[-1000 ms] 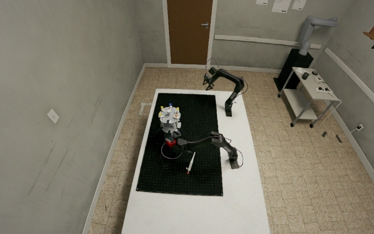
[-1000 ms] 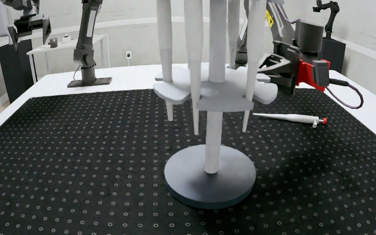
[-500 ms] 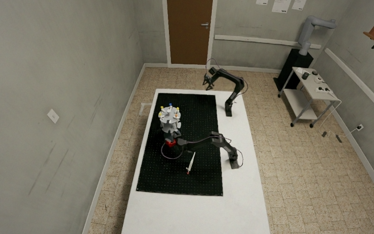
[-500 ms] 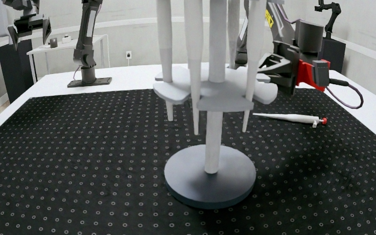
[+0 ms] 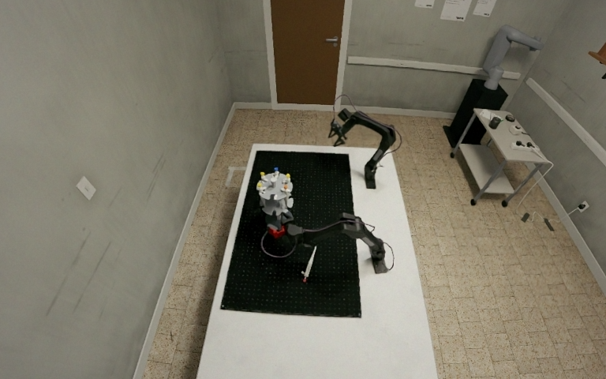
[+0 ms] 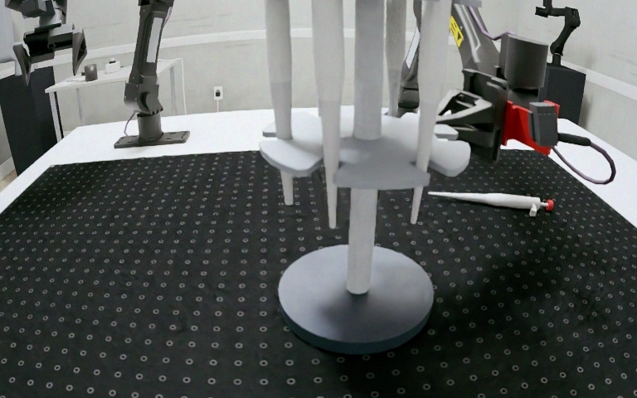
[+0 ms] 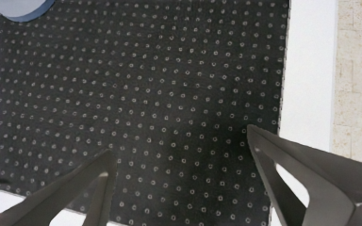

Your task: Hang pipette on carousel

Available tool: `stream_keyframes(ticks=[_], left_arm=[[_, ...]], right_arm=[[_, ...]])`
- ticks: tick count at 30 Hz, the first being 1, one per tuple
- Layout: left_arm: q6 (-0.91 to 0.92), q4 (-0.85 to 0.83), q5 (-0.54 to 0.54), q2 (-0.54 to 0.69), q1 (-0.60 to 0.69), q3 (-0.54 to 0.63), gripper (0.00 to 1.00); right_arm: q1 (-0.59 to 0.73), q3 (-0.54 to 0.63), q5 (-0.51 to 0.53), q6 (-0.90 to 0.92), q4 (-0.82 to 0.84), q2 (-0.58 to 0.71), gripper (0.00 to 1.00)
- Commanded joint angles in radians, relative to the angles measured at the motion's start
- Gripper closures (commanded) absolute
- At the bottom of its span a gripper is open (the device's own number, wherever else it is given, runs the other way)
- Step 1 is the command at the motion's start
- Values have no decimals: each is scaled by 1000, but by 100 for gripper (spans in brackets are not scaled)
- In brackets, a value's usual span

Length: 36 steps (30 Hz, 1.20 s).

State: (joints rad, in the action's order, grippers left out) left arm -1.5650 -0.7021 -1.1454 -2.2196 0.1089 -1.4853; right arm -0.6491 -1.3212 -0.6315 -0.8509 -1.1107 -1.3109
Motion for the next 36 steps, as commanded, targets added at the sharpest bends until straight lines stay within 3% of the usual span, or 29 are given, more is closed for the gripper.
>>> stream_keyframes(ticks=[1,11,15,20,36], left_arm=[[-13,-30,7,37,3,-36,100],[-13,-30,7,37,3,-36,100],[-6,-70,159,117,37,136,100],[-12,-98,186,135,50,174,100],[-15,-108,190,140,52,144,100]], right_arm=[[-9,-20,-16,-6,8,-6,0],[-9,-20,-16,-6,8,-6,0],[-9,-20,-16,-6,8,-6,0],[-9,-20,-16,-6,8,-6,0],[-9,-20,-16,-6,8,-6,0]])
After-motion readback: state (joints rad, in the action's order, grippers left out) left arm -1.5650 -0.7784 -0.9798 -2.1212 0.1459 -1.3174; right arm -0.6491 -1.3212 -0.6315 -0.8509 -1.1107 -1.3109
